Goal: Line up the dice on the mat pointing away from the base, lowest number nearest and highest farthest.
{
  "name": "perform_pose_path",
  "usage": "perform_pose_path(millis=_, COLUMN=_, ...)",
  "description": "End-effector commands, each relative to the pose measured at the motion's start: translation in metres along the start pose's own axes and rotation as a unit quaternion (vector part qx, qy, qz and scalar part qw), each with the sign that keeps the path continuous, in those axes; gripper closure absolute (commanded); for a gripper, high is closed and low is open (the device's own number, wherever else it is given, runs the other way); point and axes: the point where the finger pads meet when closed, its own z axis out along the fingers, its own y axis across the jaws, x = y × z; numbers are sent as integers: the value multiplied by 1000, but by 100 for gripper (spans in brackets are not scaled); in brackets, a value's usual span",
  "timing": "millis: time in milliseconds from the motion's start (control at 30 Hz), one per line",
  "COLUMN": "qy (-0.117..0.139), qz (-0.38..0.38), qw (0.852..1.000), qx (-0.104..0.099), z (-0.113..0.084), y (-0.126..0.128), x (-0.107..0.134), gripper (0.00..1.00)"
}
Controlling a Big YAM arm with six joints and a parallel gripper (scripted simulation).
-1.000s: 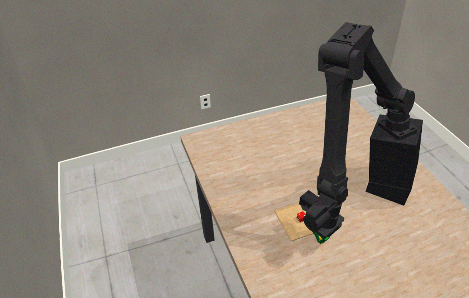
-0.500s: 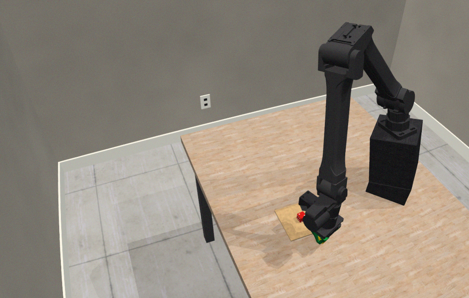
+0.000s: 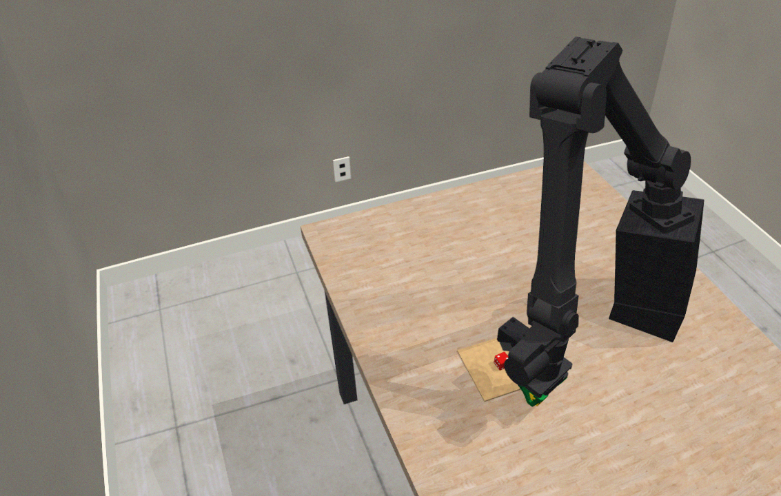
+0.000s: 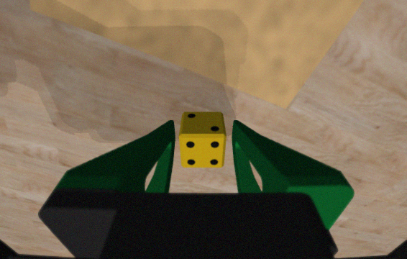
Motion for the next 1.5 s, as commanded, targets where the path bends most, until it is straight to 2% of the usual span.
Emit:
perform_pose_path(millis=0, qy=0, qz=1, qw=1000, qx=-18, z=-4, y=13, x=-3, gripper=61)
perform_pose_path(millis=300, qy=0, qz=1, qw=1000, qx=-18, z=-4, y=13, x=-3, gripper=61)
perform_pose_path(millis=333, qy=0, qz=1, qw=1000, qx=-18, z=-4, y=13, x=-3, gripper=80)
perform_pose_path(millis=1467, qy=0, qz=1, qw=1000, qx=-19, z=-5, y=14, x=-3, gripper=80)
